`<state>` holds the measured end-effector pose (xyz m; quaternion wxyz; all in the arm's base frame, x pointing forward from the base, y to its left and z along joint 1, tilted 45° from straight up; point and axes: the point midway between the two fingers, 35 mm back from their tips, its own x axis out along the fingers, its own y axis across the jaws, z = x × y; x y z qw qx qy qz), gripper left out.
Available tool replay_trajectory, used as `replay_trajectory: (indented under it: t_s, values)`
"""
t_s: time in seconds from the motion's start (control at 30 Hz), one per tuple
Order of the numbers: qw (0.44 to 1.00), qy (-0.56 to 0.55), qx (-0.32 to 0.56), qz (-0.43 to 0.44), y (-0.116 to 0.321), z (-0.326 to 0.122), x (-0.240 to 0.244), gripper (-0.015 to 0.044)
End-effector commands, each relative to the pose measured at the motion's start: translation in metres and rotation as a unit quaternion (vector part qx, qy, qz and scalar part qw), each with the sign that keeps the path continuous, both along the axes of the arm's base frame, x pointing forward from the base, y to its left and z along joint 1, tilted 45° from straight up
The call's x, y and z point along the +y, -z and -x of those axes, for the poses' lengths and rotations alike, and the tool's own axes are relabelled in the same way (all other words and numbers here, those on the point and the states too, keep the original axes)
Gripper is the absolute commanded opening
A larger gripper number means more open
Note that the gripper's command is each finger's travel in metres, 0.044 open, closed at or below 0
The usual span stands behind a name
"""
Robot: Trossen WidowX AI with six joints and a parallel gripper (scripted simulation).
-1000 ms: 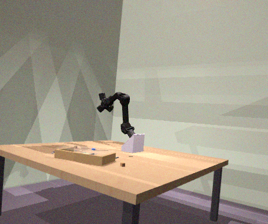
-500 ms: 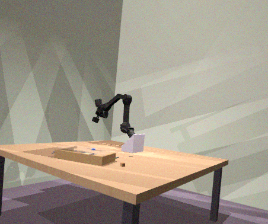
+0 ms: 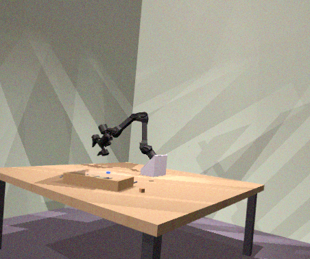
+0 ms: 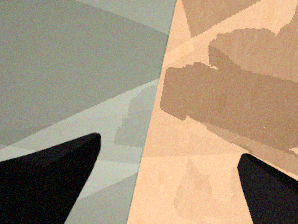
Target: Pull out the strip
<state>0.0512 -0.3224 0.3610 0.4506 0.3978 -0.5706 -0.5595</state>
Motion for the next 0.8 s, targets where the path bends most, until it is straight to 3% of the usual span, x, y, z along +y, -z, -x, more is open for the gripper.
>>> replay_trajectory:
  t_s: [0.0, 0.17, 0.37, 0.57, 0.77]
  values:
    - [0.986, -0.077, 0.130, -0.064, 0.040, -0.065, 0.003, 0.0400]
    - [0.939, -0.166, 0.283, -0.103, 0.080, -0.134, 0.025, 0.0400]
    - [0.837, -0.263, 0.468, -0.105, 0.129, -0.206, 0.074, 0.0400]
    - [0.688, -0.337, 0.640, -0.058, 0.177, -0.258, 0.144, 0.0400]
    - [0.497, -0.373, 0.783, 0.038, 0.225, -0.285, 0.228, 0.0400]
